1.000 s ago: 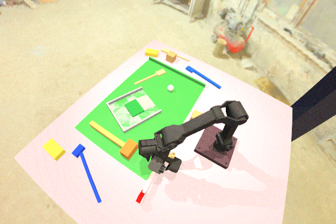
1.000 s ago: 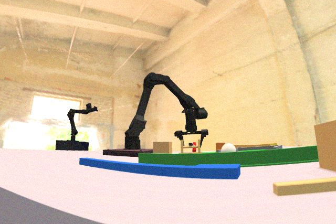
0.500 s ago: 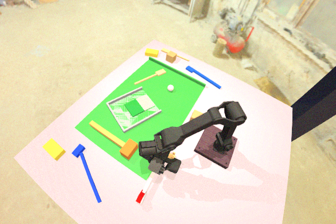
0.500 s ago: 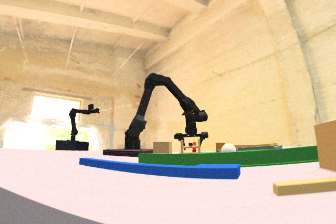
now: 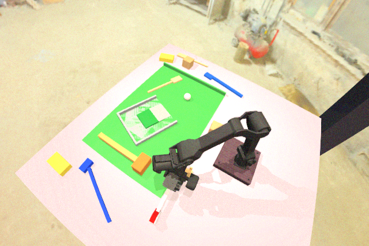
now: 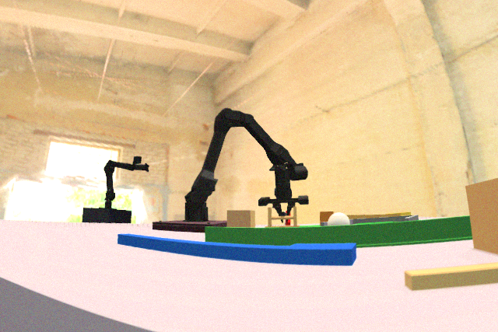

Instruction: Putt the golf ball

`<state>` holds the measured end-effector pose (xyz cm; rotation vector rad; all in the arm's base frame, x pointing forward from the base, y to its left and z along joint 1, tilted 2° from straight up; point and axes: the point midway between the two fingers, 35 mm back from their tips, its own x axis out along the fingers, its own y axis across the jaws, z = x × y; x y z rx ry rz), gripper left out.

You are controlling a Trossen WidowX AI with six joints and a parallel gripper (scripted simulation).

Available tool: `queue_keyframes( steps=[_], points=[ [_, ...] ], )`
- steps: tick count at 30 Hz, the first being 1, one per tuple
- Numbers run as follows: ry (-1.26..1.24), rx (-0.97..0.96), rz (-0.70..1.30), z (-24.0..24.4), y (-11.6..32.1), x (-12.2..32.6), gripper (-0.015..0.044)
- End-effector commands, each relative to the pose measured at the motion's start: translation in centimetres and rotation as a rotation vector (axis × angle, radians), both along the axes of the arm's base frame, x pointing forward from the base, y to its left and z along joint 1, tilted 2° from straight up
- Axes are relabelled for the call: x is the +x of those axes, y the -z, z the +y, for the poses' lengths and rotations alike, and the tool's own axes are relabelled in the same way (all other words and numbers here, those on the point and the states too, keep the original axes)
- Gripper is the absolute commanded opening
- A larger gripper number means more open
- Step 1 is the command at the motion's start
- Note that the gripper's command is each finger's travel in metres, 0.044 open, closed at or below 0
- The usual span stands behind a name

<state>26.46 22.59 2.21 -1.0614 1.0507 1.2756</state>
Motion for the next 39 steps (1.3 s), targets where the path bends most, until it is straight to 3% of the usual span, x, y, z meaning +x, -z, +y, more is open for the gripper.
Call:
queue_keyframes(
  steps=[1, 6, 22, 29, 39],
  points=[
    [0.000, 0.000, -0.001, 0.0, 0.0, 0.0, 0.0000],
    [0.000, 0.000, -0.001, 0.1, -1.0, 0.1, 0.0000],
    [0.000, 0.000, 0.000, 0.2, -9.9, -0.1, 0.0000],
    [0.026, -0.001, -0.005, -0.4, -9.3, 0.6, 0.0000],
    [0.236, -0.016, -0.012, -4.9, -9.8, 3.8, 0.0000]
  ],
)
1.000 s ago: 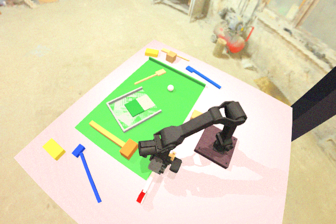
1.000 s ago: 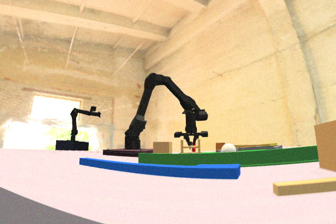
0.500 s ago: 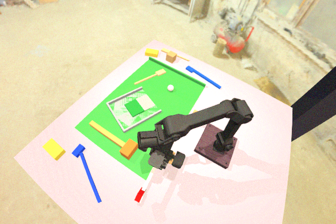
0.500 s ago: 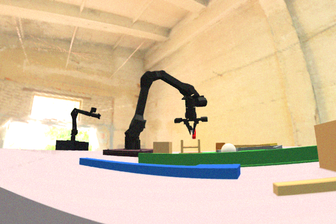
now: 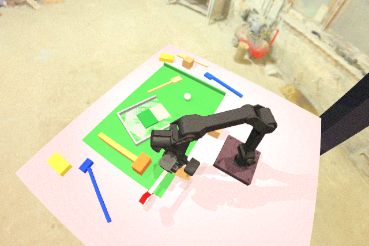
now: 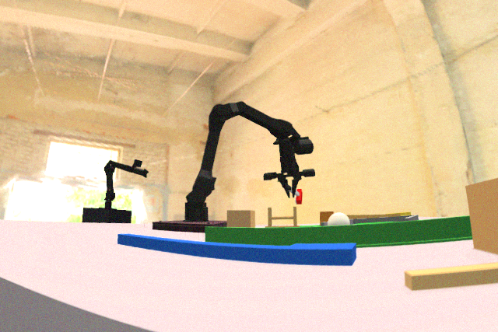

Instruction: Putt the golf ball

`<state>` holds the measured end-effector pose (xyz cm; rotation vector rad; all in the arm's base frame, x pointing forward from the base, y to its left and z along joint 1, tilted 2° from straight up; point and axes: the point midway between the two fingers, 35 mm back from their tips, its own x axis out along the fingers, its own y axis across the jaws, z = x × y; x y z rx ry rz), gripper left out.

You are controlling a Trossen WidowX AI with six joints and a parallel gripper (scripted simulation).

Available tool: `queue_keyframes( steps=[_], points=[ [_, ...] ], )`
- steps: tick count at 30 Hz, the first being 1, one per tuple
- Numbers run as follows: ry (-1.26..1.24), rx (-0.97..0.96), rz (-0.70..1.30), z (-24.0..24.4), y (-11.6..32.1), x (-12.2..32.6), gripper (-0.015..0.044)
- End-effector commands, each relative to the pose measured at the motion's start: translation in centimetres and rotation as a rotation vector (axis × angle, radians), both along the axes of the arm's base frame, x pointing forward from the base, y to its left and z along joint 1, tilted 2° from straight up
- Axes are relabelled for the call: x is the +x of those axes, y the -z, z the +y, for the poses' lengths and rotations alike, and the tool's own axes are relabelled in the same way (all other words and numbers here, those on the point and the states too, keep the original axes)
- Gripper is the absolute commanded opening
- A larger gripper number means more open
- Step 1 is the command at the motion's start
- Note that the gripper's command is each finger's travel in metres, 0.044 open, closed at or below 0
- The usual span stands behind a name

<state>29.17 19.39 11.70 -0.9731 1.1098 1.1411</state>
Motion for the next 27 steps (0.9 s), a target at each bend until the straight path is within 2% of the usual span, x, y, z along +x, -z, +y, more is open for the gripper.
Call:
queue_keyframes(
  steps=[1, 27],
  points=[
    [0.108, -0.009, 0.000, -2.3, -0.3, 1.4, 0.0000],
    [0.776, -0.026, 0.051, -17.7, -1.3, 5.2, 0.0000]
  ],
)
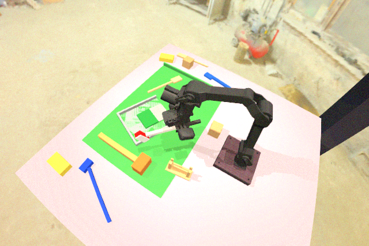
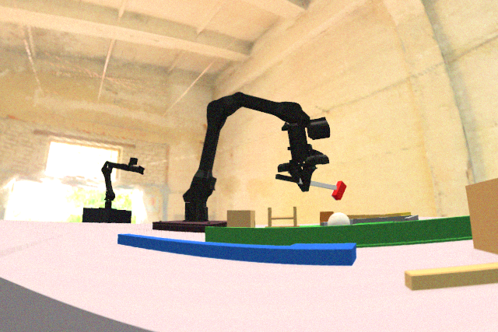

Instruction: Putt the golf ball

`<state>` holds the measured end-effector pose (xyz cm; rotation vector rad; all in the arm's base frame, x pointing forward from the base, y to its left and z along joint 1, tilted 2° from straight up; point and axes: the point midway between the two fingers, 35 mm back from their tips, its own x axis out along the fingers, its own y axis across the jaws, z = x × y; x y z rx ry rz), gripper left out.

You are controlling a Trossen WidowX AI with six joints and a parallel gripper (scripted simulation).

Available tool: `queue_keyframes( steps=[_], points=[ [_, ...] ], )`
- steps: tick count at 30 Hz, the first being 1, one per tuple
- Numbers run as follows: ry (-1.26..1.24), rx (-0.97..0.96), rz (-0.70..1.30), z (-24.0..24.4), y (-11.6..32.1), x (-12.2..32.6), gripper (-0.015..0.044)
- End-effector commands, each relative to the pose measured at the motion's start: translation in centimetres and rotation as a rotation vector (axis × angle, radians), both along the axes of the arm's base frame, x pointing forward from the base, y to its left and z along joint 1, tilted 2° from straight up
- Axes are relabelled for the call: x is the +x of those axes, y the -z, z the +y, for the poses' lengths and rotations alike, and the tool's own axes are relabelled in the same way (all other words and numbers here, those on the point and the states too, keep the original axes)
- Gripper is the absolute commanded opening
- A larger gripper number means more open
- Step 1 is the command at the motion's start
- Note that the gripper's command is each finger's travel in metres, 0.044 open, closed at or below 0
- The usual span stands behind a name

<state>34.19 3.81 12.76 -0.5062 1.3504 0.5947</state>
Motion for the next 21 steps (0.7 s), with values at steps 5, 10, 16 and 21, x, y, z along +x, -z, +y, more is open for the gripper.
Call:
queue_keyframes(
  steps=[5, 10, 16, 21],
  points=[
    [0.225, -0.015, 0.020, -5.2, -0.3, 0.1, 0.0000],
    [0.357, -0.022, 0.034, -8.3, -0.5, -0.2, 0.0000],
    [0.513, -0.031, 0.049, -12.0, -0.7, -0.9, 0.0000],
    [0.643, -0.037, 0.061, -14.9, -1.0, -1.9, 0.0000]
  ],
)
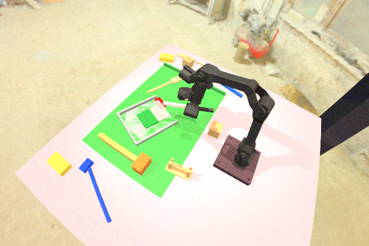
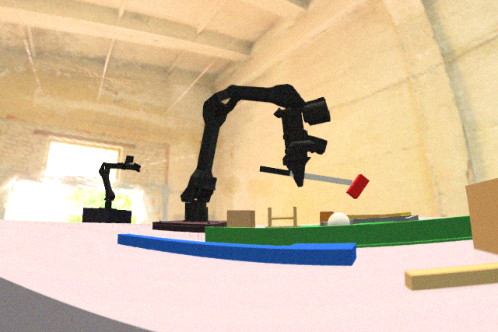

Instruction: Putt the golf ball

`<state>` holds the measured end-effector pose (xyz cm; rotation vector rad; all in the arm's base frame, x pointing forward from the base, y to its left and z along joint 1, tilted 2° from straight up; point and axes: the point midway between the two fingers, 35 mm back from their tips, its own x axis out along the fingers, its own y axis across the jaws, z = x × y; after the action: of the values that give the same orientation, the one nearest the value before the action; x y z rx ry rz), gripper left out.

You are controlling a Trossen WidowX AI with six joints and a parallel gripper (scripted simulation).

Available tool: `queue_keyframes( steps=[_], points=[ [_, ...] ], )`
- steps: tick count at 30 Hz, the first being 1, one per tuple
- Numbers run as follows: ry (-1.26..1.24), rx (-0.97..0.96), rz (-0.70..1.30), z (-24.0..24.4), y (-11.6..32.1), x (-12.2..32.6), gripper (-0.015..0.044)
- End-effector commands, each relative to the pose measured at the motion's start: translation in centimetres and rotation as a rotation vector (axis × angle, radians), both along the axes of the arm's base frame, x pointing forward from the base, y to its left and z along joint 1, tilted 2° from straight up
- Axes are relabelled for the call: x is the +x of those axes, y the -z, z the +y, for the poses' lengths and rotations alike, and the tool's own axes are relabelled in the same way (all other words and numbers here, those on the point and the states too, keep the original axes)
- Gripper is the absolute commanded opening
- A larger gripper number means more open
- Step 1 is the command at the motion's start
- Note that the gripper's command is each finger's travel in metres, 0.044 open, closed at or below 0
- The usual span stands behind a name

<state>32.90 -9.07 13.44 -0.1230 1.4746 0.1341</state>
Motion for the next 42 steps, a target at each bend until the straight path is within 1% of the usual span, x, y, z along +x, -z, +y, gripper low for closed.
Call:
queue_keyframes(
  steps=[1, 11, 22, 30, 39, 42],
  points=[
    [0.116, -0.010, 0.009, -2.7, -0.3, -0.8, 0.0000],
    [0.375, -0.022, 0.034, -8.2, -0.8, -3.6, 0.0000],
    [0.656, -0.033, 0.063, -13.6, -1.2, -7.6, 0.0000],
    [0.673, -0.033, 0.065, -13.9, -0.9, -7.9, 0.0000],
    [0.673, -0.033, 0.065, -14.1, 2.4, -7.8, 0.0000],
    [0.673, -0.033, 0.065, -14.1, 2.7, -7.8, 0.0000]
  ],
)
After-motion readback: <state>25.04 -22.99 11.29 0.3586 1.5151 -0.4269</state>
